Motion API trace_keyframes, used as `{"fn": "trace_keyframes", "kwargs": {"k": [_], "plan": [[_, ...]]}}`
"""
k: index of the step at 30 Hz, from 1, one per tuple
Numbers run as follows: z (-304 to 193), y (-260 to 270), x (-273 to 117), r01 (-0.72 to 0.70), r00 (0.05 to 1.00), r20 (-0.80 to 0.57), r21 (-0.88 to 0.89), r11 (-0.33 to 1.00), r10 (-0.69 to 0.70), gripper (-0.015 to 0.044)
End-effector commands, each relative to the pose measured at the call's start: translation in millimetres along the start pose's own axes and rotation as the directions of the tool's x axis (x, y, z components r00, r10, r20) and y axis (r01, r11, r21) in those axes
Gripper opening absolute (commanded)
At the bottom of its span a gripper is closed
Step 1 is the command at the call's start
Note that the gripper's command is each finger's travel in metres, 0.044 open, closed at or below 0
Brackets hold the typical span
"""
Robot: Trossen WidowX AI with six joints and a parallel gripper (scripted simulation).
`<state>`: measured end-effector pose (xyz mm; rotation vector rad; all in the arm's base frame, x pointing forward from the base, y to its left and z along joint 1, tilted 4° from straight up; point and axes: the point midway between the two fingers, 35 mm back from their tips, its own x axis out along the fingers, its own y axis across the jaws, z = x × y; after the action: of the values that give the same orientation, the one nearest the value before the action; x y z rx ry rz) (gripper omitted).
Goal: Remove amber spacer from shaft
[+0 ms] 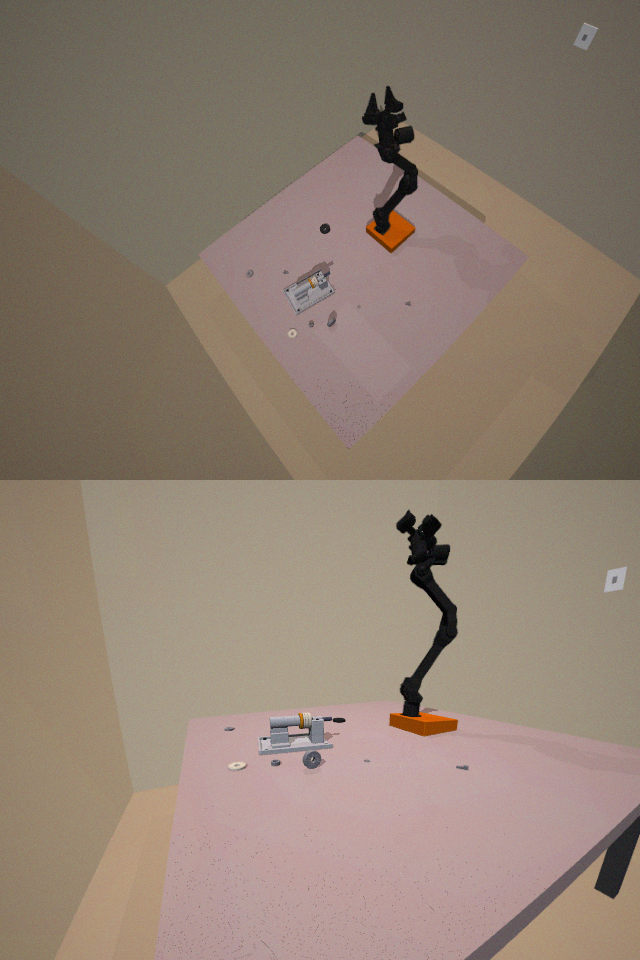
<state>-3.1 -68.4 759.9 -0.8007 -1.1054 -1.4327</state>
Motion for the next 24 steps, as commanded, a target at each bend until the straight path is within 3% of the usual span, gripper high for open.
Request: {"fn": "trace_keyframes", "kwargs": {"k": [1,11,19,24], "plan": [[-13.2,19.7,-1.3,-0.061,0.998,-0.031,-0.049,0.997,0.06,0.044],[-94.7,144.7,-38.6,-0.465,0.879,-0.242,-0.242,0.852,0.411,0.044],[-136.0,224.9,-90.5,-0.71,0.704,-0.342,-0.309,0.633,0.622,0.044],[-161.0,278.0,-143.6,-0.844,0.527,-0.397,-0.349,0.408,0.752,0.044]]}}
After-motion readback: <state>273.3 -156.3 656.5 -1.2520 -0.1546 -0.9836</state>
